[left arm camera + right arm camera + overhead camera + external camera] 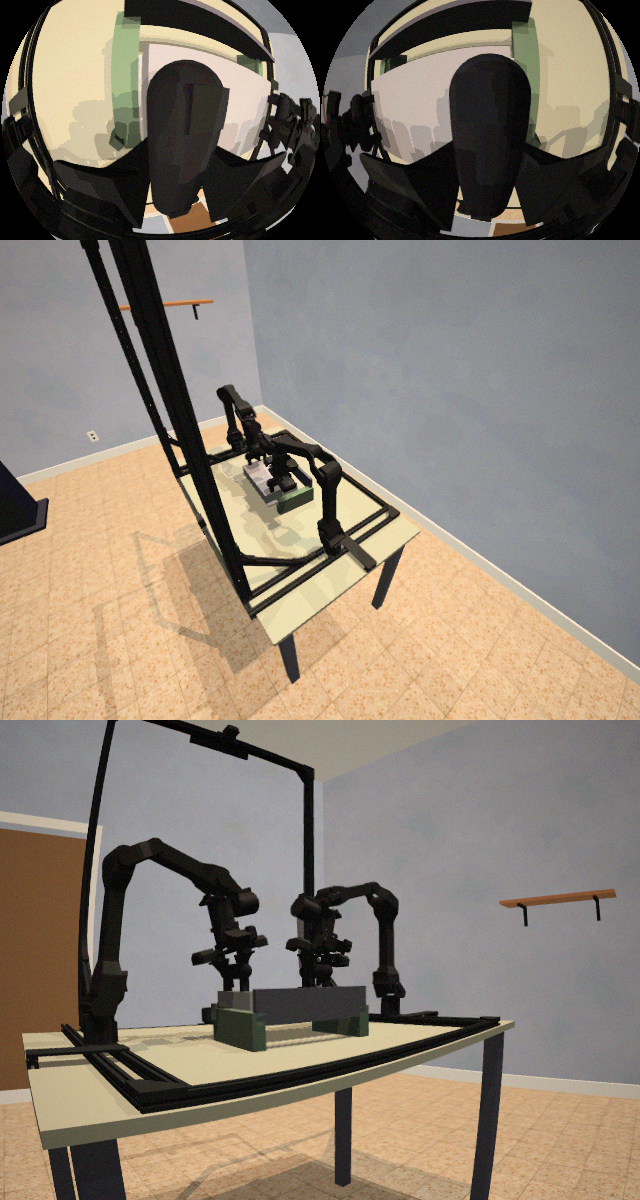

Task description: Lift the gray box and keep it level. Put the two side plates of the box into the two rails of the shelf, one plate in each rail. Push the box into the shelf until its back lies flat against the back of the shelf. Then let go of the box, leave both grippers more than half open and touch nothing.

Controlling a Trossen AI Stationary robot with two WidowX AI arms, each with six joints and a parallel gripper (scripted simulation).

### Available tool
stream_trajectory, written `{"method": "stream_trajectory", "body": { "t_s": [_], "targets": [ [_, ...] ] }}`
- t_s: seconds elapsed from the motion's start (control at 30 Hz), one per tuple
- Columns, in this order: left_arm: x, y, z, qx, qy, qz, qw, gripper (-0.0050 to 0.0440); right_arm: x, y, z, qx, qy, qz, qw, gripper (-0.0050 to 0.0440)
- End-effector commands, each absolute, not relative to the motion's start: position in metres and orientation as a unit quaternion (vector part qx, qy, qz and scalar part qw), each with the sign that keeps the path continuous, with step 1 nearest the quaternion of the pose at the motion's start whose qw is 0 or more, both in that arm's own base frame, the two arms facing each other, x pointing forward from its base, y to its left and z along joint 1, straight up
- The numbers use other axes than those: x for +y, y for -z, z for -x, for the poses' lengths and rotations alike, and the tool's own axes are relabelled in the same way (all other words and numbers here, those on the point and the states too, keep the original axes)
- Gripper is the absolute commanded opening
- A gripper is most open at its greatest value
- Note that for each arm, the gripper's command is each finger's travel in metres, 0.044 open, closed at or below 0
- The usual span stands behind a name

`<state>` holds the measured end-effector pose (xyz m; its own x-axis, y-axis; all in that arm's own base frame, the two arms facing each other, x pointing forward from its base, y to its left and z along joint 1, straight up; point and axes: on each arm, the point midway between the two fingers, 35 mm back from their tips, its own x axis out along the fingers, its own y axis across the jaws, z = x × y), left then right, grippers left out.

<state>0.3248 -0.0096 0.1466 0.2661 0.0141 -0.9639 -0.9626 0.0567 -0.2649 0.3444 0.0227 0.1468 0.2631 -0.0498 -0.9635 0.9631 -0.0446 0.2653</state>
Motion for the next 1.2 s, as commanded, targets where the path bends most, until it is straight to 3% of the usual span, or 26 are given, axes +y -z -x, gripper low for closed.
{"method": "stream_trajectory", "body": {
  "t_s": [0.0, 1.17],
  "targets": [
    [-0.004, -0.156, -0.326, 0.427, -0.411, 0.548, 0.59, 0.0, 0.017, -0.156, -0.345, 0.397, 0.442, -0.57, 0.567, 0.0],
    [0.031, -0.156, -0.328, 0.427, -0.411, 0.548, 0.59, 0.0, -0.018, -0.156, -0.343, 0.397, 0.442, -0.57, 0.567, 0.0]
  ]
}}
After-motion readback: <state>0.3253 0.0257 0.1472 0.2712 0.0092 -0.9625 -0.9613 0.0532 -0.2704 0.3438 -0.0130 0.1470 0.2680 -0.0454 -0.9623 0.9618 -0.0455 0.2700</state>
